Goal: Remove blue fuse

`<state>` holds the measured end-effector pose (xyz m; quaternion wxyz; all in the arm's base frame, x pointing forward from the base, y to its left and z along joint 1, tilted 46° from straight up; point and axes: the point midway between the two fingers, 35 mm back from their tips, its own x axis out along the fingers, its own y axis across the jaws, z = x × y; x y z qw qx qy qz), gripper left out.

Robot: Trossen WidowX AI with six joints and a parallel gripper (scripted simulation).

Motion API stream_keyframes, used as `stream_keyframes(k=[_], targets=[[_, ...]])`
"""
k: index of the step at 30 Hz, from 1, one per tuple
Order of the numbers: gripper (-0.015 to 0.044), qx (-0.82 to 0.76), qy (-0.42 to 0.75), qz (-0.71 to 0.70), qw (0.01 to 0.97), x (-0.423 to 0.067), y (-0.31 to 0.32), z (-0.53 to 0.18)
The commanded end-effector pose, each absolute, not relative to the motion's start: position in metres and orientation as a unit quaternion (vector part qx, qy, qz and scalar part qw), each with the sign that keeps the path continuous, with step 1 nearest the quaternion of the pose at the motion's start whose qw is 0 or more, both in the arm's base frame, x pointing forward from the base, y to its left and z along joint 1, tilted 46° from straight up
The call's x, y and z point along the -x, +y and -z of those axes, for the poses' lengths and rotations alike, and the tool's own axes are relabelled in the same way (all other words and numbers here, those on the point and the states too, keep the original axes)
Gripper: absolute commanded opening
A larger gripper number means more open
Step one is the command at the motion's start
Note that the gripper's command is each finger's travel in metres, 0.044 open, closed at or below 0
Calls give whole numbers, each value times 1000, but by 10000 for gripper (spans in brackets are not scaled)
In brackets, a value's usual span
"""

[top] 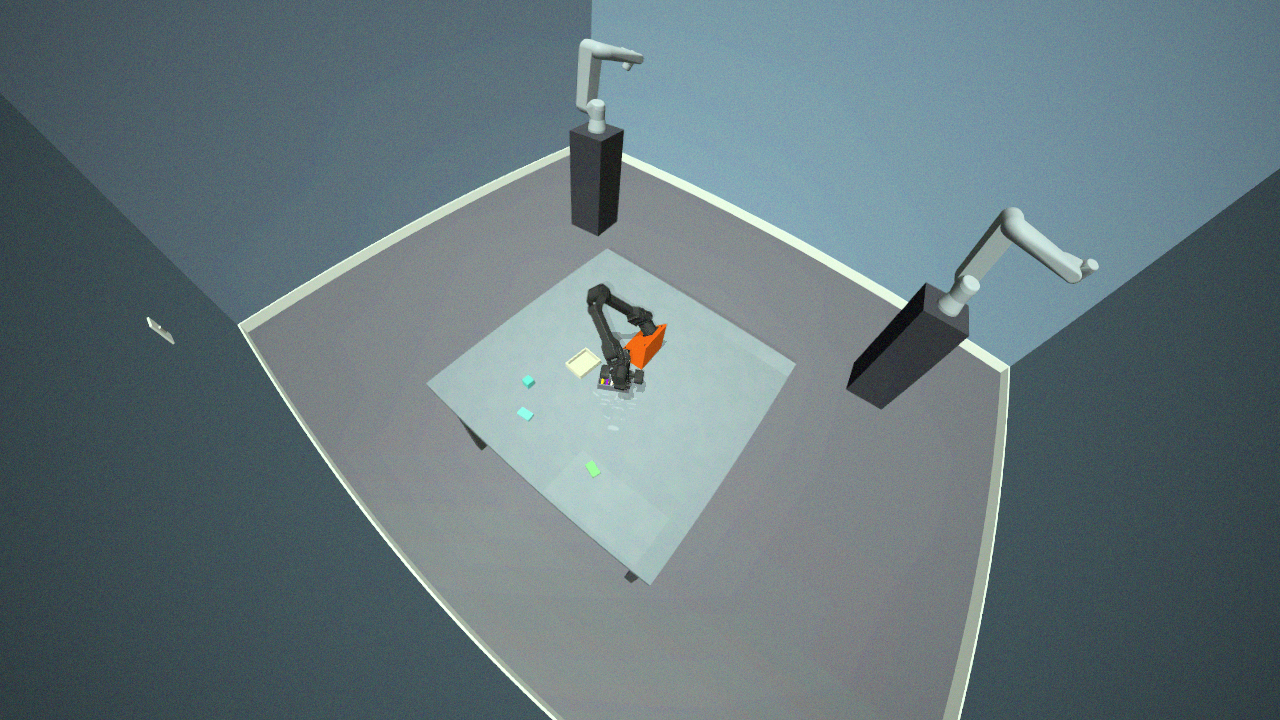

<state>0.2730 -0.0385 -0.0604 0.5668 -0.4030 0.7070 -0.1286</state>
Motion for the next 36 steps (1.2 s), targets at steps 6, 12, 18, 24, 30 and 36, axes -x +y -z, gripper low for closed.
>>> stream_keyframes(k=[6, 12, 18, 24, 30, 36], targets=[[0, 402, 707, 130, 568, -274, -35, 57], [0, 402, 707, 129, 567, -274, -33, 56], [0, 402, 707, 129, 567, -274, -31, 54], [0, 402, 707, 129, 567, -274, -29, 52], [0, 402, 707, 129, 567, -274, -27, 50], [0, 402, 707, 129, 567, -274, -25, 47]])
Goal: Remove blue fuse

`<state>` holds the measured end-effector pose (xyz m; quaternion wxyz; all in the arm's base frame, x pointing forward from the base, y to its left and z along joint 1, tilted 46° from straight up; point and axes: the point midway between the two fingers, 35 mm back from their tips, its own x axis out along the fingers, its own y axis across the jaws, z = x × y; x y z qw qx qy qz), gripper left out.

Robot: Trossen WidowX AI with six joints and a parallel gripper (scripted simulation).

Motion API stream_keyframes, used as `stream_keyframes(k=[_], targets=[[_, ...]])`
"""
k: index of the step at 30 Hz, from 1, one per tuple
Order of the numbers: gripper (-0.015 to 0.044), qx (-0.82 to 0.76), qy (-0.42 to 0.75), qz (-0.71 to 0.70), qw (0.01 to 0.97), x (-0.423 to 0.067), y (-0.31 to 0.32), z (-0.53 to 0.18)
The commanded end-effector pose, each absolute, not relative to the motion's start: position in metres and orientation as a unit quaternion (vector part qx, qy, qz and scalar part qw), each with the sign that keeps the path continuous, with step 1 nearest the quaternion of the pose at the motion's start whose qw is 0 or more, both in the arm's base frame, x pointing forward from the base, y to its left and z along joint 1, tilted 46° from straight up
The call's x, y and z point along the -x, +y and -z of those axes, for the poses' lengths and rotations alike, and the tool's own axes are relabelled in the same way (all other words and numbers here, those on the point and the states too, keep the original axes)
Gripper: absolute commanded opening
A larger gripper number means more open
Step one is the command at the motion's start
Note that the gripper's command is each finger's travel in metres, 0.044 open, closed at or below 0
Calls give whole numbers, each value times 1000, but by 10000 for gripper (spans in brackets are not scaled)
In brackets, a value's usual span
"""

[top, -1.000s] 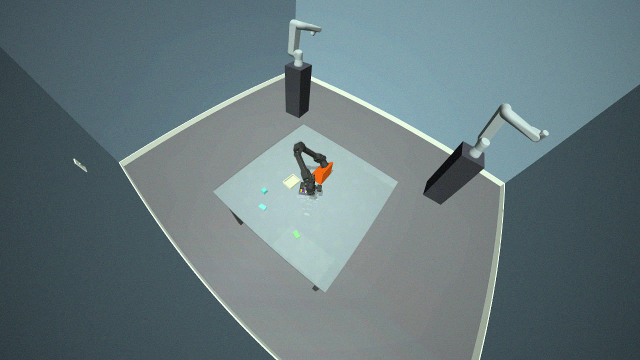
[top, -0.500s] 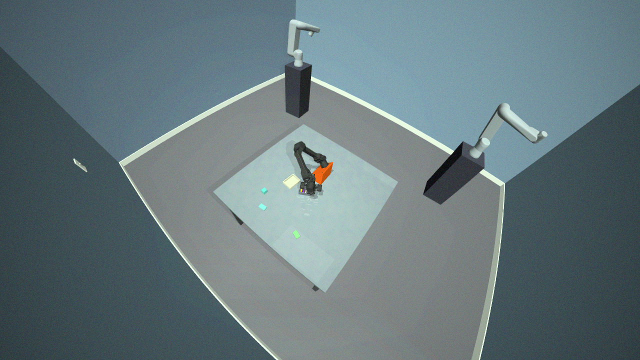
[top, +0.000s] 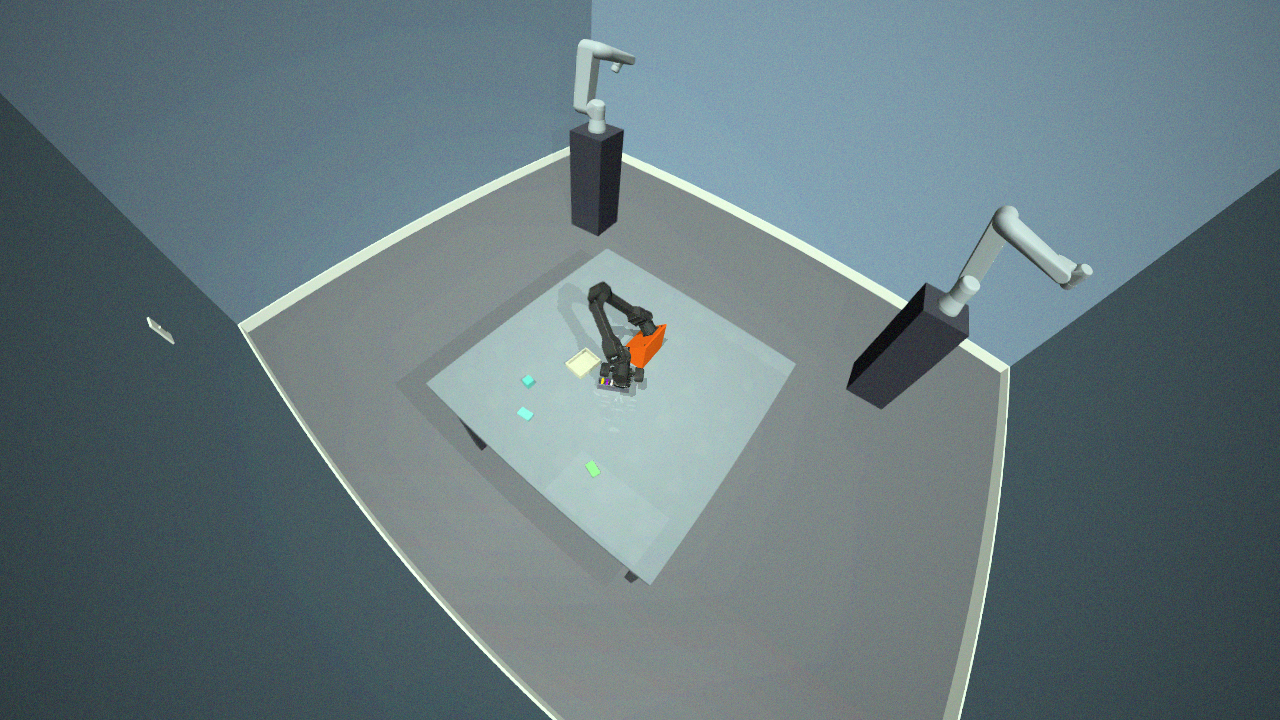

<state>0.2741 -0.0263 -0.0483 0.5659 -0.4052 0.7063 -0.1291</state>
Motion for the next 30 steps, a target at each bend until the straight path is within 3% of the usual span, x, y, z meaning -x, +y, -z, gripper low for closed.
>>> stream_keyframes(k=[1, 30], targets=[[0, 402, 707, 129, 567, -274, -24, 47], [0, 403, 707, 129, 566, -274, -14, 37]])
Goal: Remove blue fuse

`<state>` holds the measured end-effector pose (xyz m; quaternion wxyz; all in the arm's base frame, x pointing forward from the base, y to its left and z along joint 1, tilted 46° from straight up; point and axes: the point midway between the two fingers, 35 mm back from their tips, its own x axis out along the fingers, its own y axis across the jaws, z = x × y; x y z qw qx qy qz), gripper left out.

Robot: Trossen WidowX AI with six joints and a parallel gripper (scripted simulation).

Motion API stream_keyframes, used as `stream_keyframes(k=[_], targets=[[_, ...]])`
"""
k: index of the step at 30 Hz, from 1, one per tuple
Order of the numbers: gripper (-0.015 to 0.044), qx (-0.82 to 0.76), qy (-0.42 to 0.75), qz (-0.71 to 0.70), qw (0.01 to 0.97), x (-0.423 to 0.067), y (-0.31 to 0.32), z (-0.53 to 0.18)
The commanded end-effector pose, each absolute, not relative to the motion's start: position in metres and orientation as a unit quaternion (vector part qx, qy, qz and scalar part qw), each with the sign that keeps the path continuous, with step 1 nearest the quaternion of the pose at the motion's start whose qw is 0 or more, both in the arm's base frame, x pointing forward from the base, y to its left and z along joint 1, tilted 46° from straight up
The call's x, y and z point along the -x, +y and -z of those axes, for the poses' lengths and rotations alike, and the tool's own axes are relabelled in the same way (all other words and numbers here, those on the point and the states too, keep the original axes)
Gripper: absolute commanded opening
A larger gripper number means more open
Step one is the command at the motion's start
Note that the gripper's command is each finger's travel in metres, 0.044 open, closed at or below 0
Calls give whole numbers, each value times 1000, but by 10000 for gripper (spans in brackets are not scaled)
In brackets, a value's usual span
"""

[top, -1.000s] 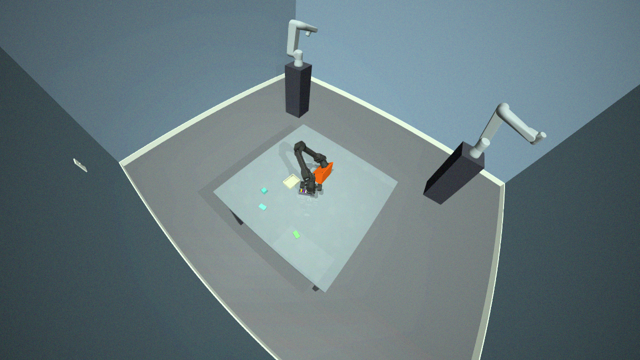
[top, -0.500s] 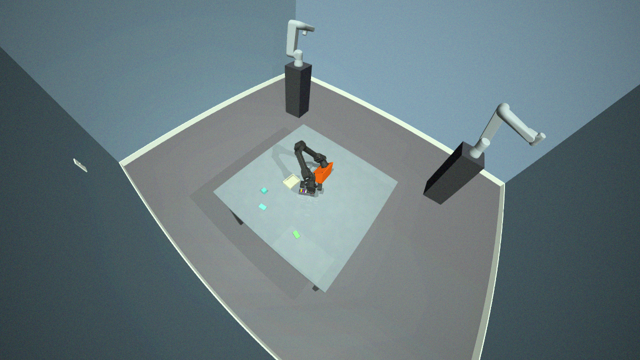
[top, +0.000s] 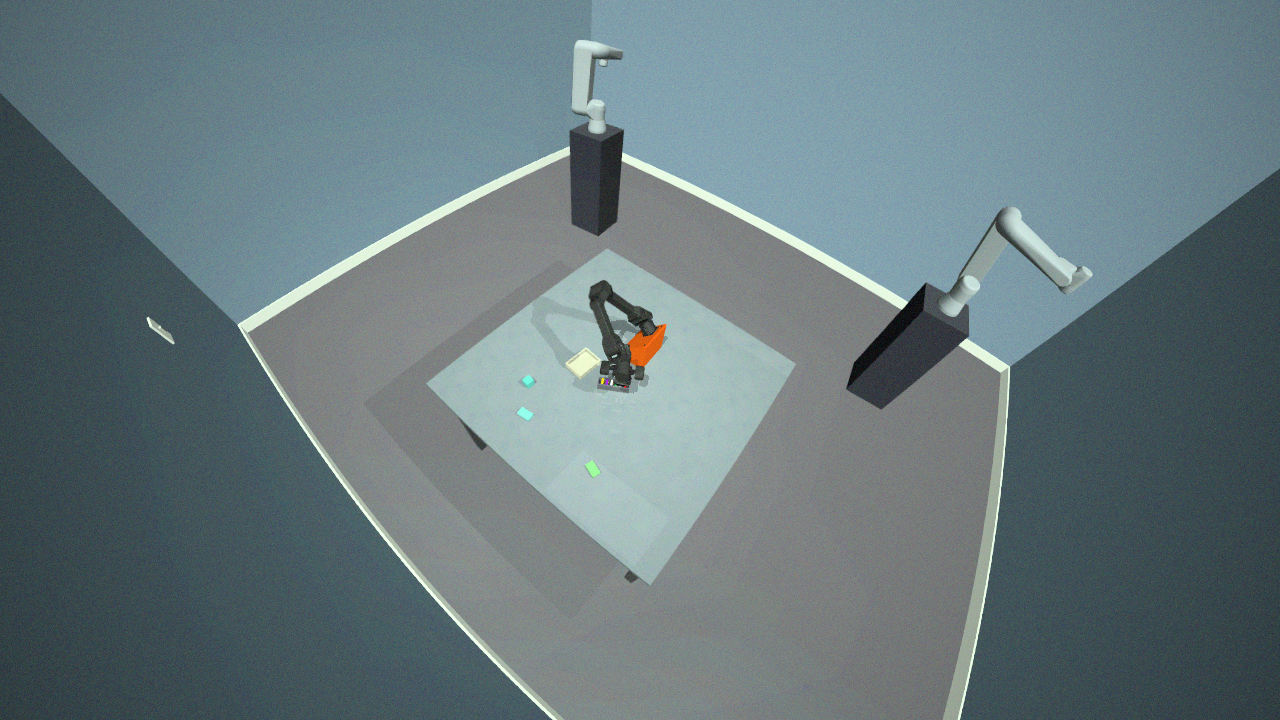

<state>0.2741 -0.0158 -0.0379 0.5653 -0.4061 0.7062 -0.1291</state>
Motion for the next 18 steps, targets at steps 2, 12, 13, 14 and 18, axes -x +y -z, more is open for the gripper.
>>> stream_keyframes(k=[2, 12, 13, 14, 18], targets=[[0, 403, 707, 129, 566, -274, -14, 36], [0, 403, 707, 129, 566, -274, -7, 30], [0, 403, 707, 129, 566, -275, -5, 28], [0, 403, 707, 129, 566, -275, -4, 27], [0, 403, 707, 129, 566, -275, 0, 23]])
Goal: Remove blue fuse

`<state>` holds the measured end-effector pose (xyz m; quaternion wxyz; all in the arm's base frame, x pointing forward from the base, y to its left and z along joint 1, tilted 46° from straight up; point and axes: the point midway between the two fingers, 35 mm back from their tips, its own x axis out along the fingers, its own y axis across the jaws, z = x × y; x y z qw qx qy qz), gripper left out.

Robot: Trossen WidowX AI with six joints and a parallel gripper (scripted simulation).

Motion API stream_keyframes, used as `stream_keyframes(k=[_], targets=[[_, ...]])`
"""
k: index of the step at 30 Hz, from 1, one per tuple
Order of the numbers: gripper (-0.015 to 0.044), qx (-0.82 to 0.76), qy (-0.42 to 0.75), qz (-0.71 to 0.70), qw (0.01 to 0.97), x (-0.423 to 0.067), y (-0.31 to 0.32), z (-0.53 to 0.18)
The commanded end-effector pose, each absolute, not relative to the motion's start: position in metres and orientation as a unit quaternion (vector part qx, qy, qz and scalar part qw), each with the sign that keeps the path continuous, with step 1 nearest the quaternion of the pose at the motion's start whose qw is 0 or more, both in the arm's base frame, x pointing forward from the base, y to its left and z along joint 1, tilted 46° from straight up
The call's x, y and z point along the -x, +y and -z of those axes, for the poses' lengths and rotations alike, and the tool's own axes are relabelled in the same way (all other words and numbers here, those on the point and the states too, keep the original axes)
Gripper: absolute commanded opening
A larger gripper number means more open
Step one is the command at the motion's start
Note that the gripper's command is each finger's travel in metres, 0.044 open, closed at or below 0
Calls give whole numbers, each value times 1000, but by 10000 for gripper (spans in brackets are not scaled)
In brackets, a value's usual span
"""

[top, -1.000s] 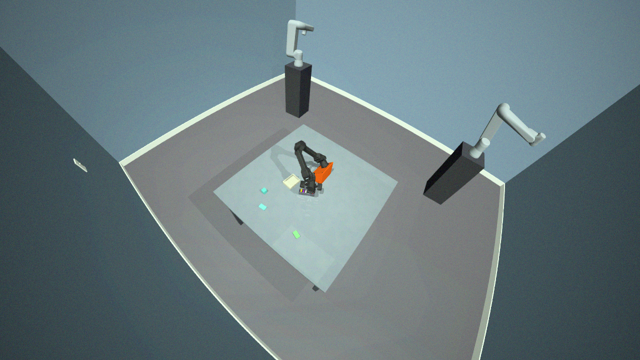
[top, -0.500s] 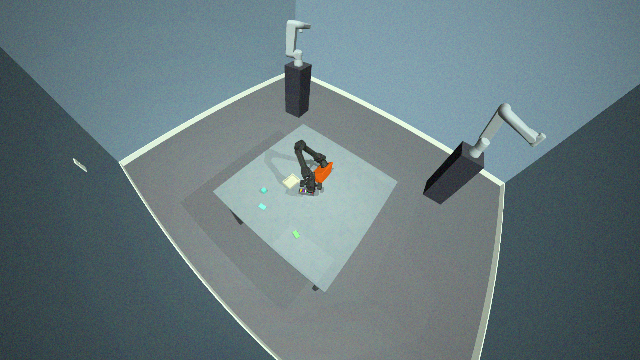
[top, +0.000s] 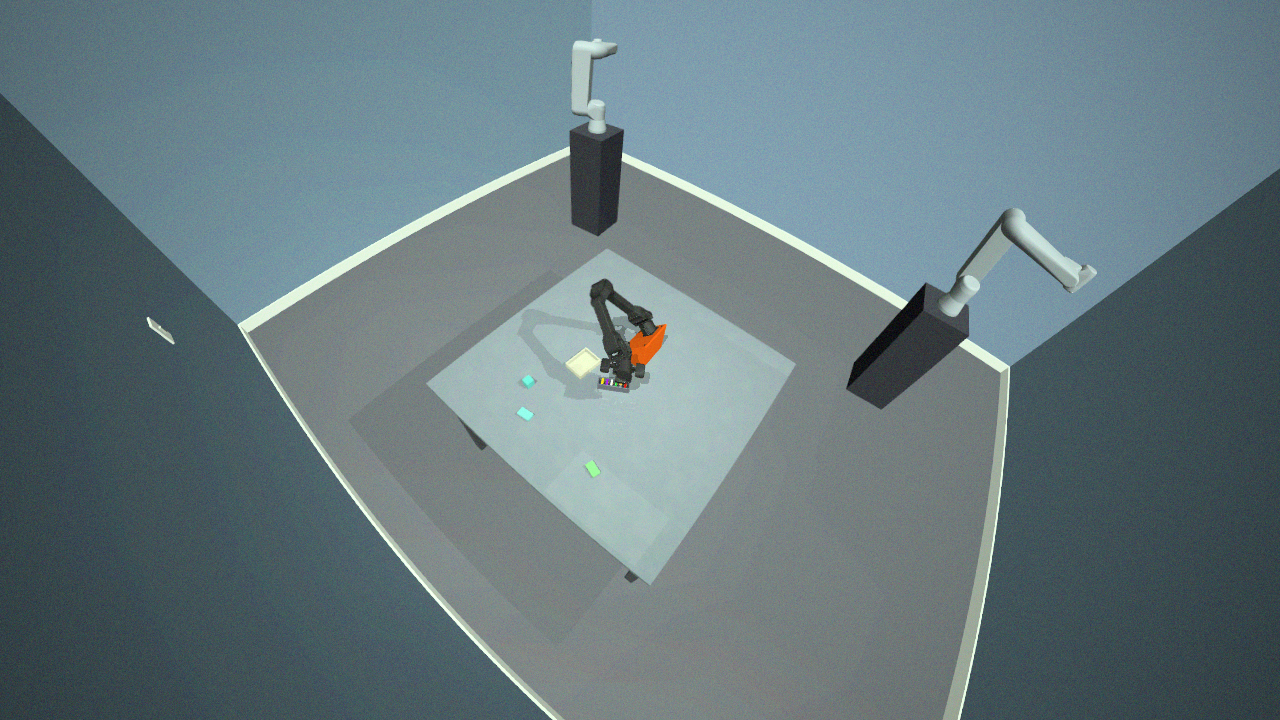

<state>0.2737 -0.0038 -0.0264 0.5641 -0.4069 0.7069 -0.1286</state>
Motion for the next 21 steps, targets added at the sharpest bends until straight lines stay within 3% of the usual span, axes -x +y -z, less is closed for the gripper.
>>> stream_keyframes(k=[1, 7, 21], targets=[[0, 403, 707, 129, 566, -275, 1, 22], [0, 403, 707, 128, 567, -276, 1, 16], [0, 397, 707, 117, 573, -293, -65, -54]])
